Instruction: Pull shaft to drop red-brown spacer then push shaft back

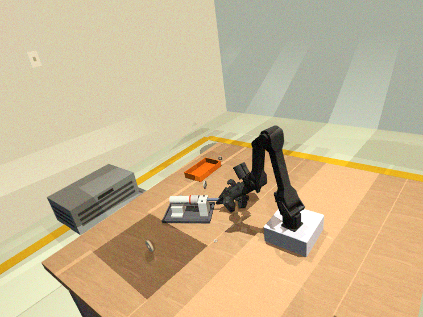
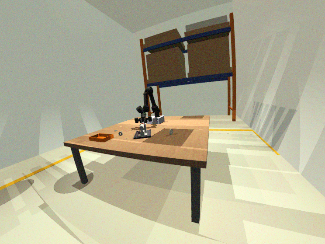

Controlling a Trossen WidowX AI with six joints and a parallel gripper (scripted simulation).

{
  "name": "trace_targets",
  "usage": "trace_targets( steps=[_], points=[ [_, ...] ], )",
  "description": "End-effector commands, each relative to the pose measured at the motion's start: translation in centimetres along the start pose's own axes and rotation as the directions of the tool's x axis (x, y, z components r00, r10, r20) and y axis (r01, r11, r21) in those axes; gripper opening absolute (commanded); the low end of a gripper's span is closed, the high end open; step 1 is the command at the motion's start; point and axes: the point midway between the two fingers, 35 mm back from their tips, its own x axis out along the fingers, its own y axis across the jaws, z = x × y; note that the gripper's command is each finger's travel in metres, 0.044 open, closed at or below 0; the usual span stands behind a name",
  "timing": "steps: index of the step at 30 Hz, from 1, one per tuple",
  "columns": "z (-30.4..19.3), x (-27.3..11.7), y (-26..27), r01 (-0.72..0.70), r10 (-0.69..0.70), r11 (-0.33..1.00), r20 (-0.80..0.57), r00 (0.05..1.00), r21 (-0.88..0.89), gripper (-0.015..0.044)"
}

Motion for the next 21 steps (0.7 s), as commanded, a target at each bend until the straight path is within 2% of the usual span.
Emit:
trace_targets(
  steps=[1, 21],
  points=[
    [0.04, -0.07, -0.03, 0.001, -0.001, 1.000, 0.000, 1.000, -0.004, 0.0000],
    [0.15, -0.25, -0.03, 0.001, -0.001, 1.000, 0.000, 1.000, -0.004, 0.0000]
  ],
)
